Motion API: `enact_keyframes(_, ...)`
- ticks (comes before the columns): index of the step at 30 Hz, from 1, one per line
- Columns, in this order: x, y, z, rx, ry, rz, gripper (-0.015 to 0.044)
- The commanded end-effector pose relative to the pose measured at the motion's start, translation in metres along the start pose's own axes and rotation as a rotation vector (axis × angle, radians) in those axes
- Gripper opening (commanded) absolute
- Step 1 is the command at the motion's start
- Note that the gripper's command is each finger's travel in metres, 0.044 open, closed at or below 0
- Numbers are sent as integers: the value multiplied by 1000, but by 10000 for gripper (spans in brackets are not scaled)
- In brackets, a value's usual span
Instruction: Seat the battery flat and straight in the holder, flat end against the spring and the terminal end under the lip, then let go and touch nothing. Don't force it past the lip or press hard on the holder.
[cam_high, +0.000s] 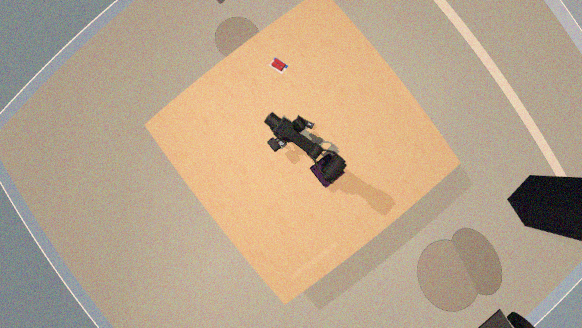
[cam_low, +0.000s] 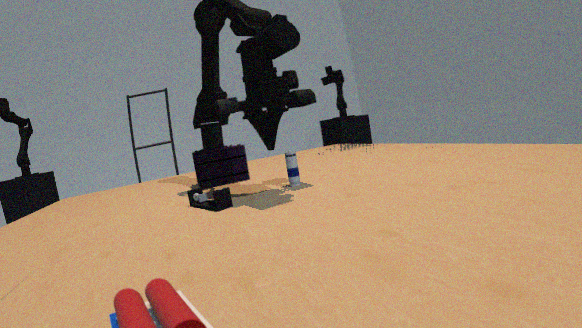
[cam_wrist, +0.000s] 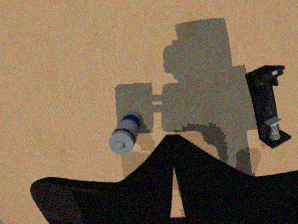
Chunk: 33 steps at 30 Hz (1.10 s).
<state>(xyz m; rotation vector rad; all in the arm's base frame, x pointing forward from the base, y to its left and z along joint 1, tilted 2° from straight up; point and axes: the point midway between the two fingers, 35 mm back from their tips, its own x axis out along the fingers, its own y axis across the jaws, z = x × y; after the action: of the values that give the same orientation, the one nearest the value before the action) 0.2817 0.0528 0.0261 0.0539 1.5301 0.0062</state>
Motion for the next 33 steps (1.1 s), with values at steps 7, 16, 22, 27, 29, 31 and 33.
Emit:
enact_keyframes(7,33,1,-9,4,25,-3,0)
enact_keyframes(16,33,15,-8,4,25,-2,0)
enact_keyframes(22,33,25,-7,4,25,-2,0)
enact_keyframes(27,33,33,-7,4,25,-1,0)
enact_keyframes(29,33,36,-7,4,25,-1,0)
enact_keyframes(31,33,39,-7,4,25,0,0)
enact_keyframes(33,33,43,-7,4,25,0,0)
